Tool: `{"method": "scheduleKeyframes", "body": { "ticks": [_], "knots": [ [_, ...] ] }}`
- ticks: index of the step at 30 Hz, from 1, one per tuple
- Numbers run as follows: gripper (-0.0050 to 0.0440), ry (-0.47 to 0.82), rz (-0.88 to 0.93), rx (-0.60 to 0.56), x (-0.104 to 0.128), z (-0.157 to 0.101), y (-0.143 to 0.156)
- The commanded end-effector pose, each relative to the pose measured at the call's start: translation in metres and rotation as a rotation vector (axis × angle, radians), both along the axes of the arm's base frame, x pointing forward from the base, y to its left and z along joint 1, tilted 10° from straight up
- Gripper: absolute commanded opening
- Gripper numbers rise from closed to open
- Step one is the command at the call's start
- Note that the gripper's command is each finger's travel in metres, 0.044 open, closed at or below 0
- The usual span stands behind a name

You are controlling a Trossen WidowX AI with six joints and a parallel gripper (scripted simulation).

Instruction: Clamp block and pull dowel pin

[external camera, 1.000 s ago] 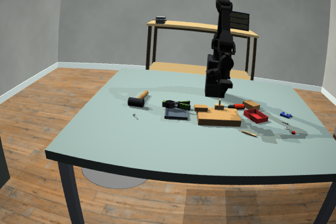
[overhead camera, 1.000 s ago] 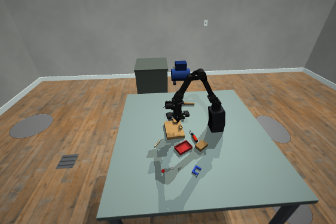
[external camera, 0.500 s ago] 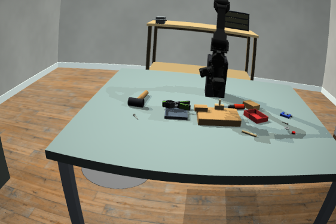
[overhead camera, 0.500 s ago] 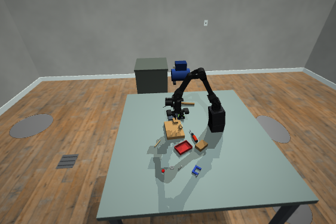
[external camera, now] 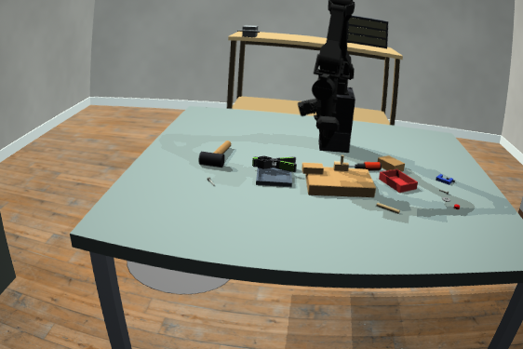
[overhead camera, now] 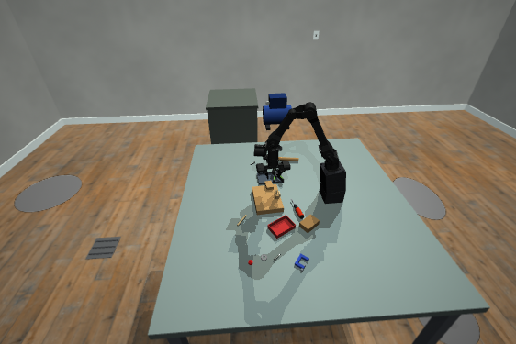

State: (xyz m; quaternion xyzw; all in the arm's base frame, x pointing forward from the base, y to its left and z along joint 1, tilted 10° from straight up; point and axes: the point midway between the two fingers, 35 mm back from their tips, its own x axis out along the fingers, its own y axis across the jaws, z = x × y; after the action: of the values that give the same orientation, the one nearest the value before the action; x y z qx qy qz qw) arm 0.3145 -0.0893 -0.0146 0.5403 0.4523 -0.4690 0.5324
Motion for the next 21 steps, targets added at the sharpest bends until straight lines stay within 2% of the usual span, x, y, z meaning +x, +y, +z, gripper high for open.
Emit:
{"method": "scheduleKeyframes", "body": {
  "ticks": [1,15,21],
  "knots": [
    [0.0300,-0.012,0.002,0.002,-0.001,0.005,-0.005],
    [0.0440,-0.013,0.001,0.002,-0.016,0.013,-0.039],
    [0.0440,-0.014,0.000,0.002,-0.022,0.015,-0.048]
  ]
}}
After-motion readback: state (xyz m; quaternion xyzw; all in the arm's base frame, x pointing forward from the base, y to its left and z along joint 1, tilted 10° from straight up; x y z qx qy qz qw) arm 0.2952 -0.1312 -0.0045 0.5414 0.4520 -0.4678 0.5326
